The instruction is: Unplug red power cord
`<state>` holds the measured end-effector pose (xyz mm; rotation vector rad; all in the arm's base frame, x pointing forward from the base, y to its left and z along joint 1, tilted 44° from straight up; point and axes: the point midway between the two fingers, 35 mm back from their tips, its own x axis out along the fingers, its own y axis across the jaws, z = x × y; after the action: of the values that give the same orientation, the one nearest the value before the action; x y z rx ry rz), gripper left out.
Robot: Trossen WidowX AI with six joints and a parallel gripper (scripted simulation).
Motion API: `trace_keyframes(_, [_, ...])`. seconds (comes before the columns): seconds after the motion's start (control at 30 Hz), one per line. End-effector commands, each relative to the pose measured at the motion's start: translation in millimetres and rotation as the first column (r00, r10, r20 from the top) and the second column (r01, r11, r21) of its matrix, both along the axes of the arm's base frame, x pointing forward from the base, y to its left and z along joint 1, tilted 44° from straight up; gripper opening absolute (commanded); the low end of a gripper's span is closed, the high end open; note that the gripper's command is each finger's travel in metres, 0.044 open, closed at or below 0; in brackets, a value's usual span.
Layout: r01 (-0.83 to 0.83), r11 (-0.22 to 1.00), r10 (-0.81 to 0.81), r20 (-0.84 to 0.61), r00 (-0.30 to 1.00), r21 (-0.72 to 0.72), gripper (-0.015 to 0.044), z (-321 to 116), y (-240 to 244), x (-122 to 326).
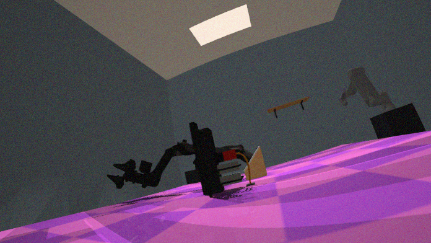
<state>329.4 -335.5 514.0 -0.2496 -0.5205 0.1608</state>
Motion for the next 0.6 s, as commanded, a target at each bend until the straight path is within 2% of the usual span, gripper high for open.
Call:
trace_keyframes(0.0, [-0.001,1.0,0.001,0.0,1.0,0.002,0.0374,0,0,1])
trace_keyframes(0.1, [-0.008,0.999,0.008,0.001,1.0,0.039,0.0295,-4,3,16])
trace_keyframes(0.27, [-0.018,0.985,0.022,-0.025,0.999,0.171,0.0164,-23,19,71])
trace_keyframes(0.57, [0.029,0.935,0.043,-0.193,0.98,0.354,0.016,-80,84,168])
